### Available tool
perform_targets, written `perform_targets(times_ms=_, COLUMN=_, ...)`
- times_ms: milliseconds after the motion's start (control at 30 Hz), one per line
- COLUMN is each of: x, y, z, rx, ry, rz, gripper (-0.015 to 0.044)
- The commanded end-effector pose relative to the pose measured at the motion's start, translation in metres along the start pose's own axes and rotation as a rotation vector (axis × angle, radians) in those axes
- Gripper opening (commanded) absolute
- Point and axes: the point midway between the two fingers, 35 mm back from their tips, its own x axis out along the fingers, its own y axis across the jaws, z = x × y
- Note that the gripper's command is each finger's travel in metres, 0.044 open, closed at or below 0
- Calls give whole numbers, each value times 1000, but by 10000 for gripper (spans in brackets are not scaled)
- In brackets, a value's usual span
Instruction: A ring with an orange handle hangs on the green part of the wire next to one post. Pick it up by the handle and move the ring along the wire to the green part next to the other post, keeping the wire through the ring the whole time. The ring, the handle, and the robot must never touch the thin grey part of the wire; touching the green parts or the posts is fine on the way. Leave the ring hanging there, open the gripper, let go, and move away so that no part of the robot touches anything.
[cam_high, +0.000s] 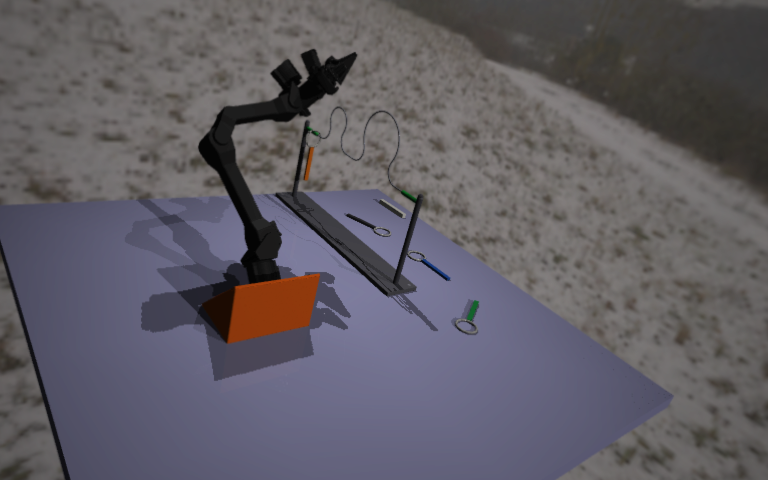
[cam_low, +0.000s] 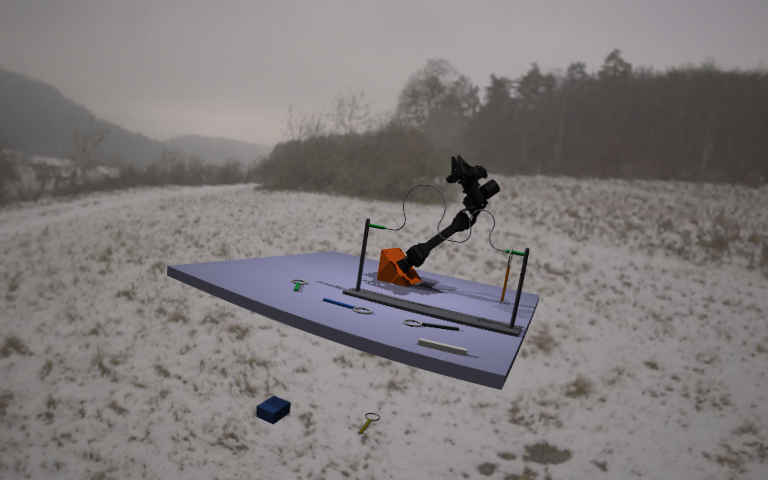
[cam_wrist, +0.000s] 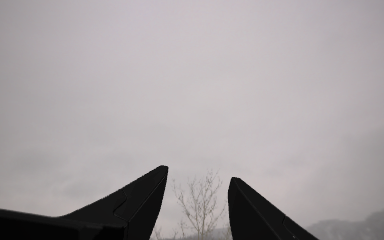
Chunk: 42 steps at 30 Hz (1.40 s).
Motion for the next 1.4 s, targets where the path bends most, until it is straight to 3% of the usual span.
perform_targets(times_ms=0, x=-24, y=34, z=-27, rx=71, ry=97, rz=99, gripper=160)
perform_targets(times_ms=333, x=-109, y=102, z=-78, rx=228, ry=342, rz=310, gripper=160)
perform_targets(times_ms=700, x=-238, y=155, z=-118, rx=335, ry=621, rz=496, gripper=160)
perform_targets(times_ms=1000, x=-359, y=170, z=-155, rx=302, ry=787, rz=589, gripper=160)
perform_targets(times_ms=1267, x=-473, y=154, z=-169, rx=255, ry=897, rz=665, gripper=160)
perform_targets(times_ms=1367, x=-493, y=149, z=-168, rx=246, ry=911, rz=677, gripper=160)
